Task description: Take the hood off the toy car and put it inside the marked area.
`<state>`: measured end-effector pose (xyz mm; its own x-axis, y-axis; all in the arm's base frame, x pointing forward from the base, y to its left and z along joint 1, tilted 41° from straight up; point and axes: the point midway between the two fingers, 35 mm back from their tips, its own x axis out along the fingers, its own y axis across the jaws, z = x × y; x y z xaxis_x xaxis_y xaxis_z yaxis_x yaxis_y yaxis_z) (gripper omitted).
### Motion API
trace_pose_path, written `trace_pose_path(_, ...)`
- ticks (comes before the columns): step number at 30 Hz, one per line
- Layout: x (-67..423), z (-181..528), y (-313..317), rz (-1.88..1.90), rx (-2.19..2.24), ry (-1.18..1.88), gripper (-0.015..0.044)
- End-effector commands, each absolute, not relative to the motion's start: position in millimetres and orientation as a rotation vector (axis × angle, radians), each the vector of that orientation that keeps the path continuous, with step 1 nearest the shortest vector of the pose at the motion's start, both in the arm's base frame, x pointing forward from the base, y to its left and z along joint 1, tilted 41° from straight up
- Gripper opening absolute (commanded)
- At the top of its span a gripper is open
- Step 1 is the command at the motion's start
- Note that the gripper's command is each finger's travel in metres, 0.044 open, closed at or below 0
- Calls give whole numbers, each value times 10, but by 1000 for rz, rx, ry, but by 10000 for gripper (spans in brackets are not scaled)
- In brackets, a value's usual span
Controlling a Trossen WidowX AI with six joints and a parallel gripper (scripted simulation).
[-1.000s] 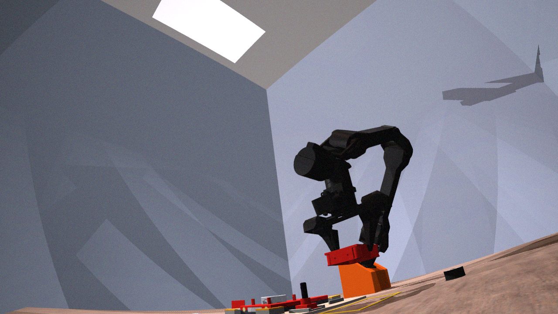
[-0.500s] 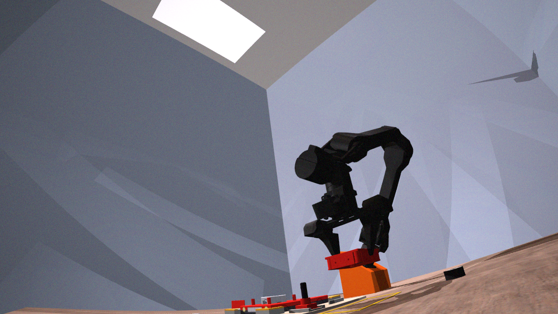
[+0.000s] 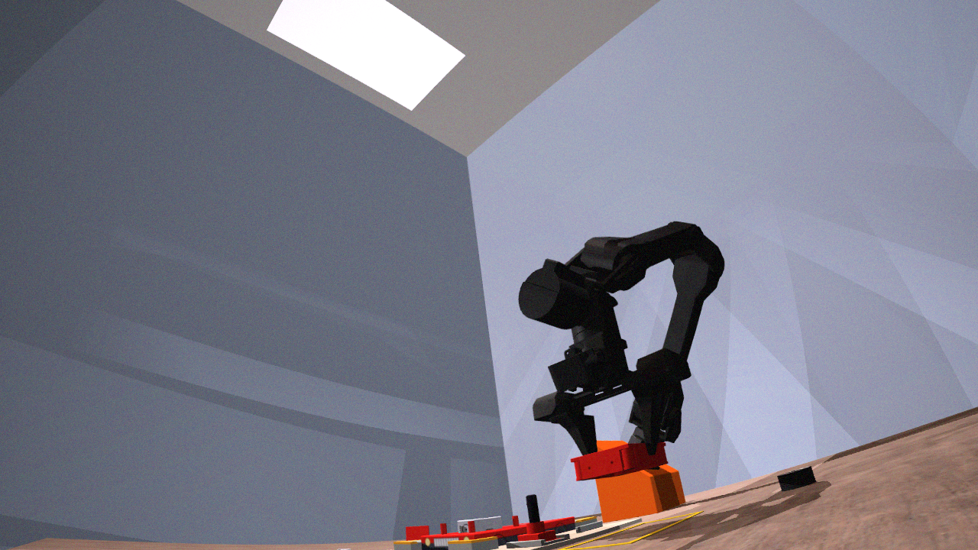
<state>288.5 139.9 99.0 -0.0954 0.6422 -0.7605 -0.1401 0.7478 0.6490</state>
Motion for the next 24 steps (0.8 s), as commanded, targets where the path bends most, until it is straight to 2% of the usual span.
trace_pose_path(1, 2877, 959, 1418, 687, 431, 1543, 0)
trace_pose_path(24, 2862, 862, 1504, 688, 431, 1543, 0)
